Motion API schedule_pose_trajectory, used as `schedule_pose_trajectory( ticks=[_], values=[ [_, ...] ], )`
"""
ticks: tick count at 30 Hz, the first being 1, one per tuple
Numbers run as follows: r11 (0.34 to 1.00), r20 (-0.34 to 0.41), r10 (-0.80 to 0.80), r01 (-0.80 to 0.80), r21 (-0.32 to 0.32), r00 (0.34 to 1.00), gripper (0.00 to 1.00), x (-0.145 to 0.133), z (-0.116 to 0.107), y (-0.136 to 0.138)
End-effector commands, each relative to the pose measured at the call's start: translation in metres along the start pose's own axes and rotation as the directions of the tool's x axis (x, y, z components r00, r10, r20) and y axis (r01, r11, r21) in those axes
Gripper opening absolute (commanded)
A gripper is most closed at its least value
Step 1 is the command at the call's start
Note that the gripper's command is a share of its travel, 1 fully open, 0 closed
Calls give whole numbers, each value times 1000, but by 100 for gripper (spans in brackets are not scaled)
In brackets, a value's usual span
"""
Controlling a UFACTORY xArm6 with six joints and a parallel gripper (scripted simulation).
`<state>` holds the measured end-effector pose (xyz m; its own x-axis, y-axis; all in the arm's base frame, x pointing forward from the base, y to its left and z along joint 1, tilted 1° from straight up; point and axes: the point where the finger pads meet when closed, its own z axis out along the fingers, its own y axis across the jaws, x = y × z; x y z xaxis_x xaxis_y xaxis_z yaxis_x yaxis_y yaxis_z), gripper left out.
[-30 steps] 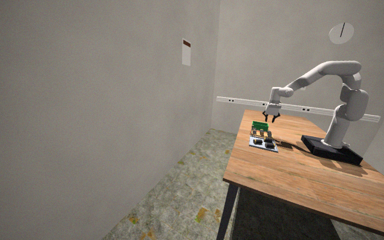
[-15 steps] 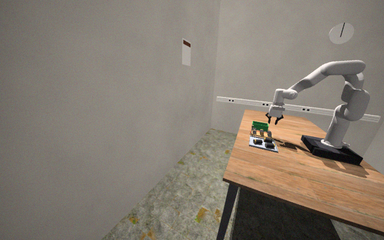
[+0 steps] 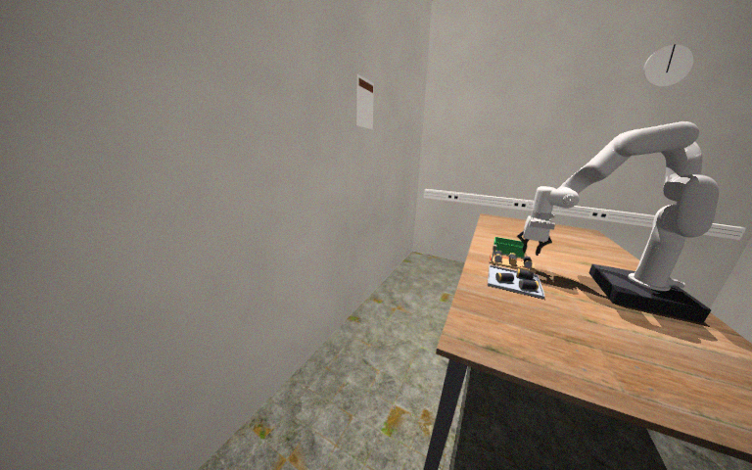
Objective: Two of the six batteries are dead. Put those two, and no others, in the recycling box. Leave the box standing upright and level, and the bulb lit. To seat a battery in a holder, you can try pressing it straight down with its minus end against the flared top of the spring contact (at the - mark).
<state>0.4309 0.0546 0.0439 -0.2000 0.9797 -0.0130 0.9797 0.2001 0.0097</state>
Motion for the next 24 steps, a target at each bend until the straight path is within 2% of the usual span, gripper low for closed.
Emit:
schedule_pose_trajectory(
  ticks=[1, 24],
  values=[
    [1000, 0, 0, 0, -3, 1000, 51, 0, 0, 1],
    [1000, 0, 0, 0, -3, 1000, 51, 0, 2, 3]
  ],
)
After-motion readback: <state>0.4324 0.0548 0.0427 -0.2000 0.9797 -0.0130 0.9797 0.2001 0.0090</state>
